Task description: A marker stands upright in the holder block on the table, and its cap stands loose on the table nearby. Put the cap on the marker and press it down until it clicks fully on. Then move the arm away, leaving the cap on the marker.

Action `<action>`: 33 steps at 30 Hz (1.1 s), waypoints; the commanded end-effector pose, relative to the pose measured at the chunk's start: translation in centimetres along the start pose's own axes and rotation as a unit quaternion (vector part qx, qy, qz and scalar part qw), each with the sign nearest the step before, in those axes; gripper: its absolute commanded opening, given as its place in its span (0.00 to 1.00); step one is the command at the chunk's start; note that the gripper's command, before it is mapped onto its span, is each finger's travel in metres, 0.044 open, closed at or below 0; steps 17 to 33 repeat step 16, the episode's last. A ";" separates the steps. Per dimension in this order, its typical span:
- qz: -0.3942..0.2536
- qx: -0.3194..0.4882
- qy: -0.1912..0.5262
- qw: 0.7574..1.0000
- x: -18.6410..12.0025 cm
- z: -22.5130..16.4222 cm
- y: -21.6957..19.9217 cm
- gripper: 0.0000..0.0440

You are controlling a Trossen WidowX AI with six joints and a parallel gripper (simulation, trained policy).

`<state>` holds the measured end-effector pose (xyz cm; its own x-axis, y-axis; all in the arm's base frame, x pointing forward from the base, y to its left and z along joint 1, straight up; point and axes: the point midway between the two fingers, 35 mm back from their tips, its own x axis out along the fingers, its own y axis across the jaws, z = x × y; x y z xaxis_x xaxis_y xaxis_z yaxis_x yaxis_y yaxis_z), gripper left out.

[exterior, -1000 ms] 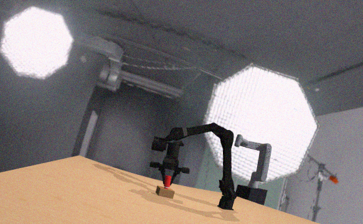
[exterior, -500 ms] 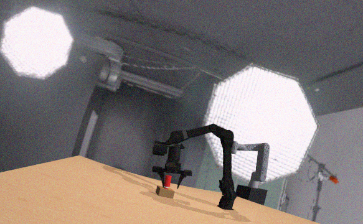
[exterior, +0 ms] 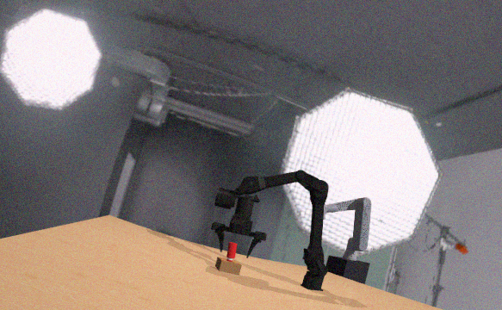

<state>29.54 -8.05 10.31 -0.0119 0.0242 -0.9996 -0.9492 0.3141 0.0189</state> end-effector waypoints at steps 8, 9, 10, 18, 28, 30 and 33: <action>-0.052 -0.001 -0.008 0.999 -4.3 0.3 -0.9 1.00; -0.054 -0.003 -0.009 0.998 -4.5 0.3 -0.9 1.00; -0.057 -0.004 -0.009 0.998 -4.8 0.3 -0.8 1.00; -0.067 -0.008 -0.011 0.998 -6.0 0.3 -0.6 0.99; -0.067 -0.008 -0.011 0.998 -6.0 0.3 -0.6 0.99; -0.067 -0.008 -0.011 0.998 -6.0 0.3 -0.6 0.99; -0.067 -0.008 -0.011 0.998 -6.0 0.3 -0.6 0.99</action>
